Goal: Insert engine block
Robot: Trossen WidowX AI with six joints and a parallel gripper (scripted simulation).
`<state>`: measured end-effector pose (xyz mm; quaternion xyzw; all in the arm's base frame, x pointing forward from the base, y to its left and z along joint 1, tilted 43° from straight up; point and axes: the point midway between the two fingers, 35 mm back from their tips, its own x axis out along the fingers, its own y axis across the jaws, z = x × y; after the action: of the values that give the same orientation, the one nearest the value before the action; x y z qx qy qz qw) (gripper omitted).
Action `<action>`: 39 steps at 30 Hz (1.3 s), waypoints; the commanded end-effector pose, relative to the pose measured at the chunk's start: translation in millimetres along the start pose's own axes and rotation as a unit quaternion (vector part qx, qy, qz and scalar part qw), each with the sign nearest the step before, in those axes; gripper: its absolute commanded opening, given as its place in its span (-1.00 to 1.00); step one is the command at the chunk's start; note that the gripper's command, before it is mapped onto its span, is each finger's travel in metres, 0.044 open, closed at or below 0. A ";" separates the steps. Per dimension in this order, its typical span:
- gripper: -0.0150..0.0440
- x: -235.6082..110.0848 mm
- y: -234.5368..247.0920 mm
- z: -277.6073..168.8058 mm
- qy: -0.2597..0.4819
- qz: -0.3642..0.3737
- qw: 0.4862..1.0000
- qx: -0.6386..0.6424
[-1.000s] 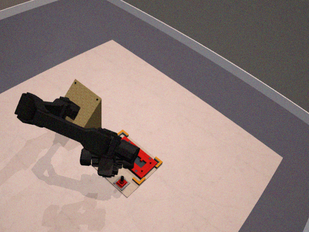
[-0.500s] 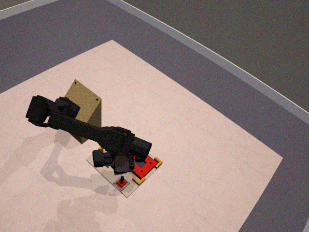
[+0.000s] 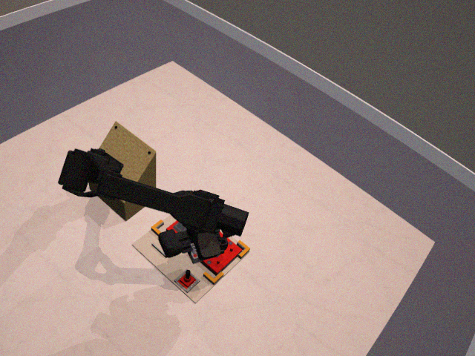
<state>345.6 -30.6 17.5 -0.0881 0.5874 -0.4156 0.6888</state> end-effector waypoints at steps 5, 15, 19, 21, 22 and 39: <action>-0.49 8.8 25.4 -6.1 0.000 0.002 0.998 -0.062; -0.49 20.7 53.3 -17.0 -0.001 0.001 0.990 -0.138; -0.49 25.6 64.0 -22.2 -0.001 0.000 0.986 -0.168; -0.49 28.2 69.3 -24.9 -0.002 0.000 0.983 -0.182; -0.49 29.2 71.4 -26.1 -0.002 0.000 0.982 -0.189; 0.05 30.0 73.4 -26.9 -0.002 -0.001 0.980 -0.201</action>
<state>354.8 5.1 -56.6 -0.2252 0.6568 -0.2922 0.6576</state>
